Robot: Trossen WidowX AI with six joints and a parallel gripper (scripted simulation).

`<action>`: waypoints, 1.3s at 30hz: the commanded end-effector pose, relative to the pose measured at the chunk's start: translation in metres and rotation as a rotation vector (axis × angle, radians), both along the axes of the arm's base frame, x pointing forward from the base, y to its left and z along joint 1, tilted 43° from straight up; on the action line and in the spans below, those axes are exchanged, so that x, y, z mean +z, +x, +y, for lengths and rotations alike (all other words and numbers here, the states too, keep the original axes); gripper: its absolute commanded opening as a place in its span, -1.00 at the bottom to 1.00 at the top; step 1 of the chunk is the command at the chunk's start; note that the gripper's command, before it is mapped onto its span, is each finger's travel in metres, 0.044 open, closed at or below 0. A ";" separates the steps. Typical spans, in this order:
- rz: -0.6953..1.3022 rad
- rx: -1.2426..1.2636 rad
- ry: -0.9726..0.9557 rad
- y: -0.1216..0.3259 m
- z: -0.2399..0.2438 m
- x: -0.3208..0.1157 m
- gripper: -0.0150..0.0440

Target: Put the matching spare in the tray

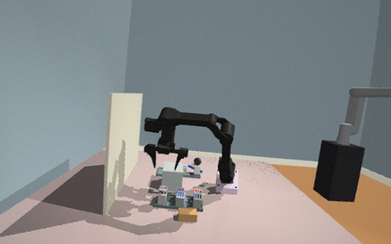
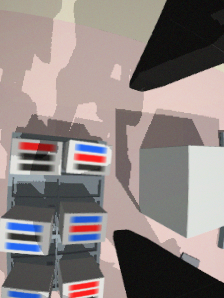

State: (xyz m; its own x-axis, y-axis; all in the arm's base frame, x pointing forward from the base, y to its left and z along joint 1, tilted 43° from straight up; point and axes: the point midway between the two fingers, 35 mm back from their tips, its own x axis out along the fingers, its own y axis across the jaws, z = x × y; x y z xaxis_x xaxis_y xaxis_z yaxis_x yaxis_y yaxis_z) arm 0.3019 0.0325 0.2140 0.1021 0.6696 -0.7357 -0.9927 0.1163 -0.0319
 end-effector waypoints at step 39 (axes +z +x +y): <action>-0.009 0.015 0.004 0.009 0.055 -0.058 0.53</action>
State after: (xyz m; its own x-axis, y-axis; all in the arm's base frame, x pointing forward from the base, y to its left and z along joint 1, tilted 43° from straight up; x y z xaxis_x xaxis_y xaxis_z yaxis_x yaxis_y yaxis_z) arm 0.3116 0.0836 0.1626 0.1051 0.6738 -0.7314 -0.9938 0.0988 -0.0518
